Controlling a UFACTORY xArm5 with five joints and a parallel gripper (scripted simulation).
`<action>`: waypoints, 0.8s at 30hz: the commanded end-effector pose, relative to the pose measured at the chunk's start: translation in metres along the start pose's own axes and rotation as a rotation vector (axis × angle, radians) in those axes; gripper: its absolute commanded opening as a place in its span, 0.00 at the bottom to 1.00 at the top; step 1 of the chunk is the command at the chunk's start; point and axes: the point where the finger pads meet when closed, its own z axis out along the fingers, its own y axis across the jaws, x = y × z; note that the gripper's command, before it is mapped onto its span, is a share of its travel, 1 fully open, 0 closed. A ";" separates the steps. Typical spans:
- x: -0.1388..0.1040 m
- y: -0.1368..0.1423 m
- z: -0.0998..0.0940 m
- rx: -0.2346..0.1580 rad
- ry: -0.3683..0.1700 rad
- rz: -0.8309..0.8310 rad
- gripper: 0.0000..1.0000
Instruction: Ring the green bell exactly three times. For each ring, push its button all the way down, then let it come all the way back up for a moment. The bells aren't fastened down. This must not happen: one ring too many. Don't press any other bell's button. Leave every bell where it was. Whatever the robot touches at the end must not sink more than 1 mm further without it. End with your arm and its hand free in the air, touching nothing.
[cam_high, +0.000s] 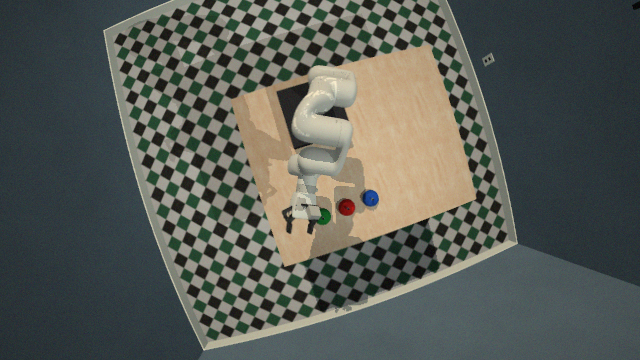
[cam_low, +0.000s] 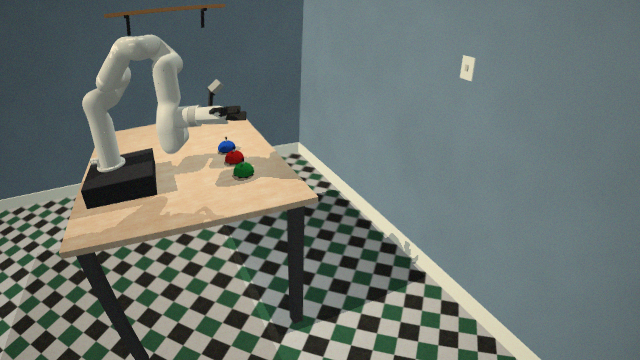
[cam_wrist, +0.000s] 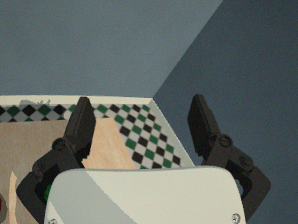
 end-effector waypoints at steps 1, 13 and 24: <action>0.001 0.001 0.000 -0.001 0.003 0.000 1.00; 0.001 0.001 0.000 -0.001 0.003 0.000 1.00; -0.003 -0.004 0.007 0.015 -0.023 0.033 1.00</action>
